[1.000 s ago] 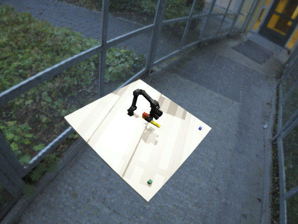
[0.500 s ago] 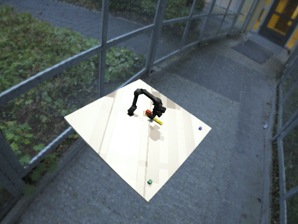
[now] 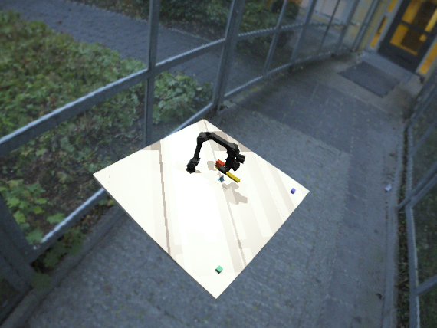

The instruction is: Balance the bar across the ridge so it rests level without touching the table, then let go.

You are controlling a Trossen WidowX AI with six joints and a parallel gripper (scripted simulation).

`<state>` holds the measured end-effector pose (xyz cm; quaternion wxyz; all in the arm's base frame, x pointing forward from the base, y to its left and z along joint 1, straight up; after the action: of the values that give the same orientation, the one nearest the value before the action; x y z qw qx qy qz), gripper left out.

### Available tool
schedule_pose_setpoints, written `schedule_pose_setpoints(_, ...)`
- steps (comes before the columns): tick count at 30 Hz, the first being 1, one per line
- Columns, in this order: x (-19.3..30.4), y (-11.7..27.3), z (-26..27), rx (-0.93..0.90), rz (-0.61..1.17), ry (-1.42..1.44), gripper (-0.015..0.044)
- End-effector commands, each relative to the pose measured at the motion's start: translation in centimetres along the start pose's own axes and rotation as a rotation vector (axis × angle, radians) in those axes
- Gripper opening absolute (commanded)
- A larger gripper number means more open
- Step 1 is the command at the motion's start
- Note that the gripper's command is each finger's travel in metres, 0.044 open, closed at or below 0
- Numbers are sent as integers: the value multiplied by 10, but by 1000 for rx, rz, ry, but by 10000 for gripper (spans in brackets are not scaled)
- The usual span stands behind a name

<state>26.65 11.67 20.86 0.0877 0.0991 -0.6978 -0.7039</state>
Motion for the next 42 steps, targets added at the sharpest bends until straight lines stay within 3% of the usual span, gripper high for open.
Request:
schedule_pose_setpoints(1,-1,-2,3,3,-6,-12,0)
schedule_pose_setpoints(25,0,-40,2,3,-6,-12,0)
schedule_pose_setpoints(42,0,-41,2,3,-6,-12,0)
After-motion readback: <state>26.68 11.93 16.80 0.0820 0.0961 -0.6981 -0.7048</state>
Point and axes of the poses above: the point midway between the two fingers, 35 mm back from their tips, its own y axis back along the fingers, its own z axis across the jaws, x = y × z, the point moved 6 cm from there along y, back along the fingers, and after that the axes turned 14 degrees about y, right-handed, at the moved point
